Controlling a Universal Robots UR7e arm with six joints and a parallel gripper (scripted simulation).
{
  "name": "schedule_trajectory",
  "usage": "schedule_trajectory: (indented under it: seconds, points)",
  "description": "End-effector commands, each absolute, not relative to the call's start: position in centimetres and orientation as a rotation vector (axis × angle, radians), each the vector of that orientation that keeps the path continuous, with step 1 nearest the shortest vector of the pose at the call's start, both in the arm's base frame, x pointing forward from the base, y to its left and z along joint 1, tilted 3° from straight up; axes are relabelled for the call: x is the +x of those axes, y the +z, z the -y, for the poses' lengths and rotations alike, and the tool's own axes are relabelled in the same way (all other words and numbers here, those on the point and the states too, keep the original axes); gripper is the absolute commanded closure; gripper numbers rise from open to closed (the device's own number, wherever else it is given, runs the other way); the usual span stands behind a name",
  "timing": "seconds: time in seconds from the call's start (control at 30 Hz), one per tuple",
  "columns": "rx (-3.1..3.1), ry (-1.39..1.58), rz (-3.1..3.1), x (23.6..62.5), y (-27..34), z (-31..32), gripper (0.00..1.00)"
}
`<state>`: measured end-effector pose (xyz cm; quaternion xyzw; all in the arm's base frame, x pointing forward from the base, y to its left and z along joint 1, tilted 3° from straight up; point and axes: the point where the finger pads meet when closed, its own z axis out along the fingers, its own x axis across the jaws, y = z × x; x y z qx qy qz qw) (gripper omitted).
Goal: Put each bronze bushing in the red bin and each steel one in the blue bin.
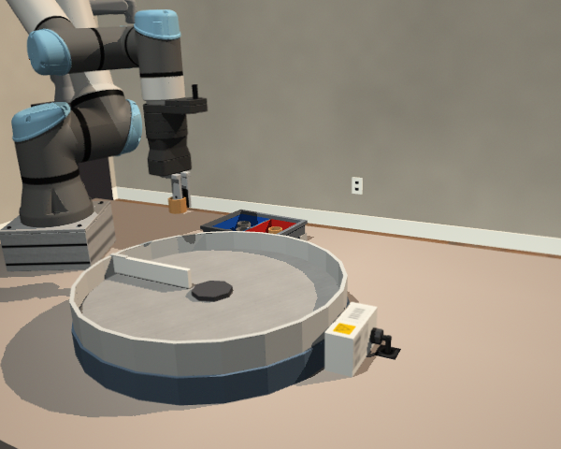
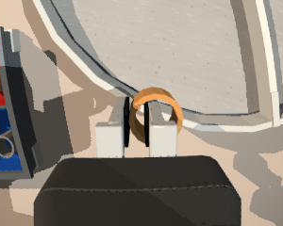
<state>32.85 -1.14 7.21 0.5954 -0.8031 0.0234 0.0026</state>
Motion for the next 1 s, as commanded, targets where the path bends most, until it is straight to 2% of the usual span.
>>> schedule_trajectory:
  seconds: [0.0,0.33,0.6,0.8,0.97]
  points:
    - [1.877,0.077,2.503,34.3,7.1,-1.4,1.0]
    - [1.92,0.077,2.469,37.1,6.9,-7.6,1.0]
    - [1.934,0.076,2.458,38.1,6.9,-9.7,1.0]
    - [1.968,0.076,2.43,40.4,6.7,-14.6,1.0]
    - [1.969,0.076,2.429,40.5,6.7,-14.8,1.0]
